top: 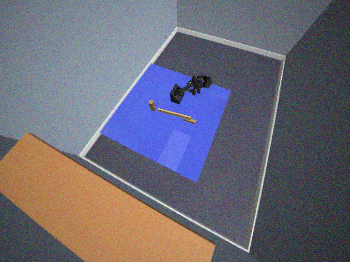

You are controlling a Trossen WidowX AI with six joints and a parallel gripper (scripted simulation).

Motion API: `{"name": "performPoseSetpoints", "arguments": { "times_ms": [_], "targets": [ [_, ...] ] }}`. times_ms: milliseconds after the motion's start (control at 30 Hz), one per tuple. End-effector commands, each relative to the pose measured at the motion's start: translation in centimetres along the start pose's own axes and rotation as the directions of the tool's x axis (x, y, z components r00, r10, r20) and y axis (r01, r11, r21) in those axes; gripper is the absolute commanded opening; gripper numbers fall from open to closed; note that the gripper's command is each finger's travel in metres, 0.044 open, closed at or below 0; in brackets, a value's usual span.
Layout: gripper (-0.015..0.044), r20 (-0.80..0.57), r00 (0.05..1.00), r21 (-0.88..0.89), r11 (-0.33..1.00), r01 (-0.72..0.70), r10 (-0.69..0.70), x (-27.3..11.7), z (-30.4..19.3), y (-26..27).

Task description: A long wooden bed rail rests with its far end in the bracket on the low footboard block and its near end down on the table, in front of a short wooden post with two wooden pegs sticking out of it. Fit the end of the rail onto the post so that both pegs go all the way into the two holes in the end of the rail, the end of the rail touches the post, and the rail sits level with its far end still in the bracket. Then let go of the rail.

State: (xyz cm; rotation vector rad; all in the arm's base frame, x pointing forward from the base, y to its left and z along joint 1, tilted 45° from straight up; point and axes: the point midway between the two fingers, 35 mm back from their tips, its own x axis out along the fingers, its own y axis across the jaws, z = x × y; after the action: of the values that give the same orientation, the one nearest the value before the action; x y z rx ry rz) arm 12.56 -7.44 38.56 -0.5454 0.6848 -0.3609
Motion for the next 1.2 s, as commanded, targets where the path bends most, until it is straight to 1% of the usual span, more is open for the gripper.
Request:
{"name": "performPoseSetpoints", "arguments": {
  "times_ms": [0, 33, 133, 233, 300, 467, 600, 667, 800, 933, 1000, 1067, 1100, 1167],
  "targets": [
    [0.0426, -0.004, 1.0, -0.011, 1.0, -0.007, 0.007, 0.3, 0.1, 0.1],
    [0.044, -0.017, 0.999, -0.045, 0.999, -0.029, 0.028, 1.0, 0.4, 0.6],
    [0.044, -0.091, 0.985, -0.223, 0.961, -0.165, 0.148, 5.5, 1.8, 3.2],
    [0.044, -0.167, 0.95, -0.366, 0.878, -0.307, 0.263, 9.7, 2.4, 6.0],
    [0.044, -0.219, 0.915, -0.447, 0.799, -0.404, 0.34, 12.5, 2.3, 8.0],
    [0.044, -0.392, 0.766, -0.526, 0.559, -0.641, 0.51, 19.5, -0.6, 13.3],
    [0.044, -0.446, 0.668, -0.551, 0.406, -0.729, 0.595, 22.1, -2.4, 16.2],
    [0.044, -0.463, 0.596, -0.576, 0.288, -0.765, 0.656, 23.6, -3.6, 18.3],
    [0.044, -0.472, 0.399, -0.625, 0.02, -0.78, 0.786, 26.3, -7.0, 23.3],
    [0.044, -0.429, 0.193, -0.68, -0.175, -0.712, 0.883, 27.6, -10.8, 27.9],
    [0.044, -0.387, 0.094, -0.714, -0.234, -0.66, 0.917, 27.7, -12.7, 30.1],
    [0.044, -0.333, 0.0, -0.752, -0.265, -0.603, 0.943, 27.6, -14.4, 32.2],
    [0.044, -0.307, -0.036, -0.769, -0.27, -0.58, 0.951, 27.5, -15.1, 33.0],
    [0.044, -0.286, -0.063, -0.782, -0.271, -0.562, 0.956, 27.3, -15.7, 33.6]
  ]
}}
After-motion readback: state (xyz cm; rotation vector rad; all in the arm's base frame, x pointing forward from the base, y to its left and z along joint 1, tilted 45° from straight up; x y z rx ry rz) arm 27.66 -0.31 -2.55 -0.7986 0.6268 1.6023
